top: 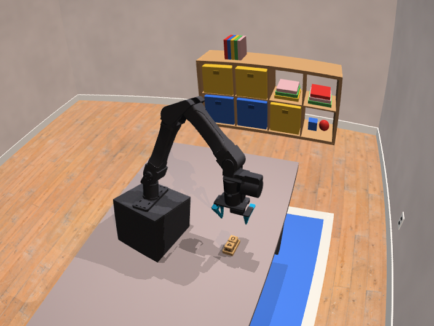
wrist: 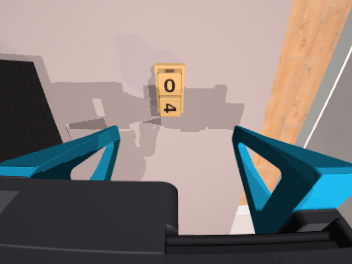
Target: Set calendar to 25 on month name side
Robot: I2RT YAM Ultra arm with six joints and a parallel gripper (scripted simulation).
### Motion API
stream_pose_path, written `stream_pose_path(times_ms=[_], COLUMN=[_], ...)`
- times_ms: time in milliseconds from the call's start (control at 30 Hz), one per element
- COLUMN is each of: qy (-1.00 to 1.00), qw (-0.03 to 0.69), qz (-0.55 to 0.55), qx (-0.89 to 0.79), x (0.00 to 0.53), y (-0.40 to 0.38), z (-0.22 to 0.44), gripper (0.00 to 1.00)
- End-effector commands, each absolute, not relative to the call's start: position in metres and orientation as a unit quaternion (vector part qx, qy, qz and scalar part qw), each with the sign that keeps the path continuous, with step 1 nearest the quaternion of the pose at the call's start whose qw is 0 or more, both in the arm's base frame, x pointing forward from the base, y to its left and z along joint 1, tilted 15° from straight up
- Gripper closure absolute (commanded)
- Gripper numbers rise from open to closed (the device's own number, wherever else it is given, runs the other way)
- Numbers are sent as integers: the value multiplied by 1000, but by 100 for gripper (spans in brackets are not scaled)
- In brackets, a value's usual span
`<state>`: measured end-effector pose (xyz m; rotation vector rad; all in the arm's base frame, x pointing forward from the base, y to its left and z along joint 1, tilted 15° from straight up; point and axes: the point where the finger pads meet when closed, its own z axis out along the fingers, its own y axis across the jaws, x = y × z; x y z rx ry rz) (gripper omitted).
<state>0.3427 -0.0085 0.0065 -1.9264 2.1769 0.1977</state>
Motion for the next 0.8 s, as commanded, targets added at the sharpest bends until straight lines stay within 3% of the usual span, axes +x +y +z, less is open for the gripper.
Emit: stream_pose_path(times_ms=[0, 767], qy=[743, 743], qw=[112, 111], qz=[73, 73], qx=[-656, -656], x=[337, 335], y=[-13, -18], z=[27, 47], gripper=[0, 0])
